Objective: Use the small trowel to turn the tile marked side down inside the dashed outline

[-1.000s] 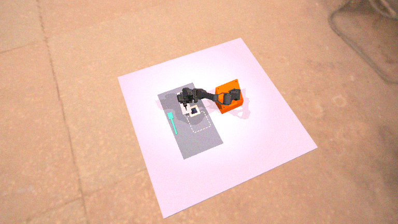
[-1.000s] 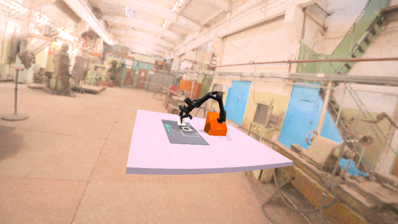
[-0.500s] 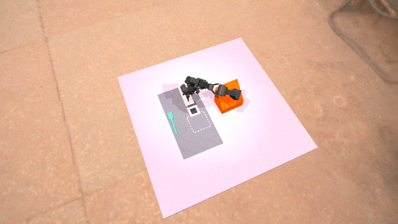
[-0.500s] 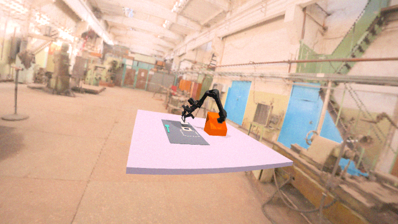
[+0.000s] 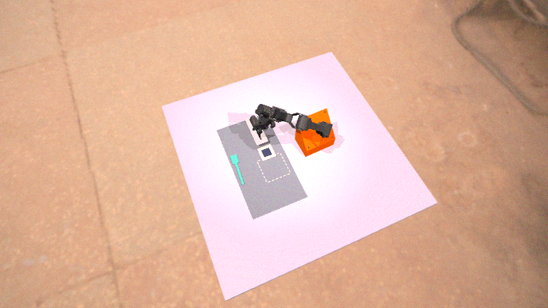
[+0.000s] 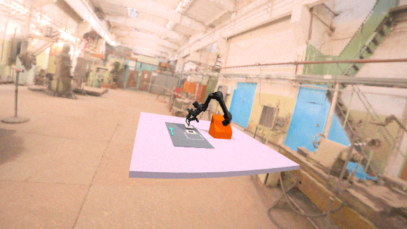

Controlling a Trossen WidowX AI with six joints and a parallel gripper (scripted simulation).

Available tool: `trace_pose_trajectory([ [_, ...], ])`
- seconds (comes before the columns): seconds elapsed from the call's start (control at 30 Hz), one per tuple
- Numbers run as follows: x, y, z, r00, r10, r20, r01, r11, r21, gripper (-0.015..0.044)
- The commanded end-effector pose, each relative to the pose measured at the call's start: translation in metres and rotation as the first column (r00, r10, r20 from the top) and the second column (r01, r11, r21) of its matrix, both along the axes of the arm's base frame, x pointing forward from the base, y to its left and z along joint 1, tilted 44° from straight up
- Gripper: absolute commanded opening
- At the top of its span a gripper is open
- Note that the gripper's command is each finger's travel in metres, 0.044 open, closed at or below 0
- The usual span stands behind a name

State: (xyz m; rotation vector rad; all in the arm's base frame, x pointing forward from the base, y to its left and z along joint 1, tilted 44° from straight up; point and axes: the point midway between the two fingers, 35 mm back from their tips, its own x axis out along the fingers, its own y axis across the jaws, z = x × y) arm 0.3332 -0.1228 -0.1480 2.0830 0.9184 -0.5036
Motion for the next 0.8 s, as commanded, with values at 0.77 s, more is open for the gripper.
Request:
trace_pose_trajectory([
  [0.77, -0.004, 0.026, -0.017, 1.000, -0.003, -0.002, 0.003, 1.000, 0.003, 0.0000],
])
